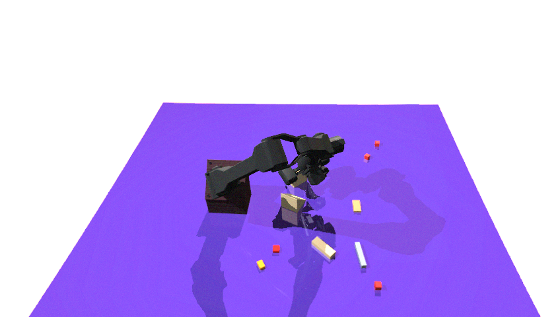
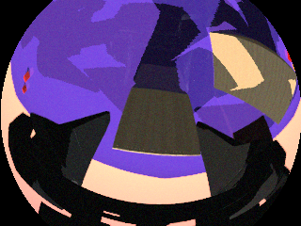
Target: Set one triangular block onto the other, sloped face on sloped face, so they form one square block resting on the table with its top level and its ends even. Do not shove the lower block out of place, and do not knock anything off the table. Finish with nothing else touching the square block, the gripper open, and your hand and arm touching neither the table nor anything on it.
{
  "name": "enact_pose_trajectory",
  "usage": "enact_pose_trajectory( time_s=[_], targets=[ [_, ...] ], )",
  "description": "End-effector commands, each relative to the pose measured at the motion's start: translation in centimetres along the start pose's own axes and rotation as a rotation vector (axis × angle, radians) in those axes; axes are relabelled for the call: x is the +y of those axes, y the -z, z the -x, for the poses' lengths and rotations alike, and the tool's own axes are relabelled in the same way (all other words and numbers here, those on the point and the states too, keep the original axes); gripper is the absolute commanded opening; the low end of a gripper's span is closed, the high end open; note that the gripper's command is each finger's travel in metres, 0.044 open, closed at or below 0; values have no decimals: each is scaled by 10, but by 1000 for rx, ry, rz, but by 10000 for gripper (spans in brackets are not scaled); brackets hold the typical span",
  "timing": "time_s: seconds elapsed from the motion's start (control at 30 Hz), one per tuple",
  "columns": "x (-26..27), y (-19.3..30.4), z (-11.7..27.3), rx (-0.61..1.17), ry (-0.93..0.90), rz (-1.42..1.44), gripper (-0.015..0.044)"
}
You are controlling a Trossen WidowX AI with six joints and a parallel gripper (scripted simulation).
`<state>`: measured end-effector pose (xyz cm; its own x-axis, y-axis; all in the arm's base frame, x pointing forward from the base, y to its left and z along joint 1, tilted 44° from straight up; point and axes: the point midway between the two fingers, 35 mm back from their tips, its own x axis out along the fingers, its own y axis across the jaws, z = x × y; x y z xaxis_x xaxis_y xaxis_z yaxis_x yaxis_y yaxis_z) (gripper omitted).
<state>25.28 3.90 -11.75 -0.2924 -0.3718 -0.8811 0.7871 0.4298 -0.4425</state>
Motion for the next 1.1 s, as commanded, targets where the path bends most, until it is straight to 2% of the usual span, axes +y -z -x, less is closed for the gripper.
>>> enact_pose_trajectory(
  time_s=[0.0, 0.33, 0.53, 0.8, 1.07],
  targets=[
    [-2, 0, -8, -5, 3, 3, 440],
    [-4, 0, -21, -6, 4, 3, 440],
    [-4, 0, -21, -6, 4, 3, 282],
    [-4, 0, -21, -6, 4, 3, 229],
    [-4, 2, -18, 0, 4, 1, 19]
  ],
)
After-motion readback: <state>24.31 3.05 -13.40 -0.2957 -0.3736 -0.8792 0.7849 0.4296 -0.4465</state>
